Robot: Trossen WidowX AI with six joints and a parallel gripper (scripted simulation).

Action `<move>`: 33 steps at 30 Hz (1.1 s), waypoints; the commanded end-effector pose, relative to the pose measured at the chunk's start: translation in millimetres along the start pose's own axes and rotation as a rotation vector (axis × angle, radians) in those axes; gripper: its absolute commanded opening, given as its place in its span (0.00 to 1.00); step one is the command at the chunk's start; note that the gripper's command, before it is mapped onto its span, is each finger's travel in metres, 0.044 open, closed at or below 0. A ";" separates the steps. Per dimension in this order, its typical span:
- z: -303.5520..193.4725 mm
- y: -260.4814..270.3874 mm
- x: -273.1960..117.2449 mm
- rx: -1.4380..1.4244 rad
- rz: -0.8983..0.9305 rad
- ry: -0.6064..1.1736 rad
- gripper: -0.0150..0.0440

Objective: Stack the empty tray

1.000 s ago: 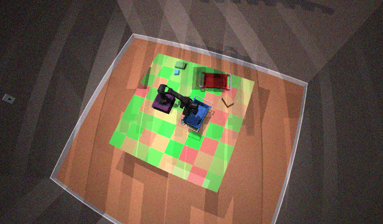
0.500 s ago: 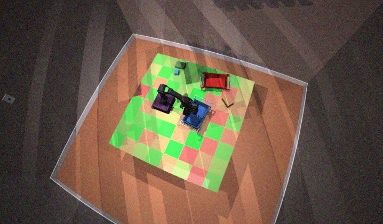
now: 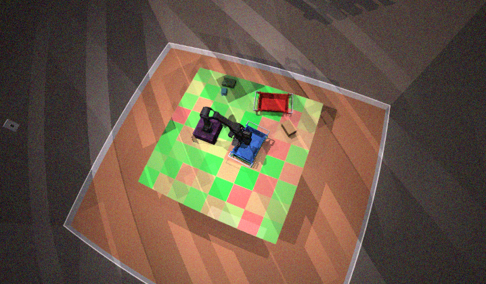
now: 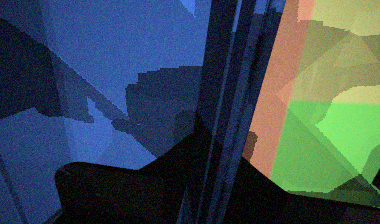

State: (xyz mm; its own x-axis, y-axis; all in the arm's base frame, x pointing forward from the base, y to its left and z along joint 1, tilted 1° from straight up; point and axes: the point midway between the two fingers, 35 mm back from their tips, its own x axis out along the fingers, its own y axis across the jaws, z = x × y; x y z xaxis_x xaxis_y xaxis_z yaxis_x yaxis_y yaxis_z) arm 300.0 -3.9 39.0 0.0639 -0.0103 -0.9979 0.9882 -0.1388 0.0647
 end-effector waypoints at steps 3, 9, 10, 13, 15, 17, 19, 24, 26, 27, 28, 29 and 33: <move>0.1 -4.8 5.2 0.002 -0.026 -0.001 0.25; 0.1 -4.8 5.2 0.002 -0.026 -0.001 0.25; 0.1 -4.8 5.2 0.002 -0.026 -0.001 0.25; 0.0 -0.6 1.4 0.000 -0.003 0.000 0.25; 0.0 -2.1 4.7 0.001 -0.009 0.000 0.25; 0.0 -4.3 9.3 0.001 -0.017 -0.001 0.25; 0.1 -6.4 13.5 0.002 -0.025 -0.001 0.25; 0.1 -6.7 14.0 0.002 -0.026 -0.001 0.25; 0.1 -6.7 14.0 0.002 -0.026 -0.001 0.25; 0.1 -6.7 14.0 0.002 -0.026 -0.001 0.25; 0.1 -6.7 14.0 0.002 -0.026 -0.001 0.25; 0.1 -6.7 14.0 0.002 -0.026 -0.001 0.25; 0.1 -6.7 14.0 0.002 -0.026 -0.001 0.25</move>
State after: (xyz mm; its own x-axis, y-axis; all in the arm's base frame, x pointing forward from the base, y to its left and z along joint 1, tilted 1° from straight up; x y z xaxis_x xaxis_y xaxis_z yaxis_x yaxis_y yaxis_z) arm 300.5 -3.9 31.7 0.0717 -0.0117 -0.9974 0.9877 -0.1388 0.0726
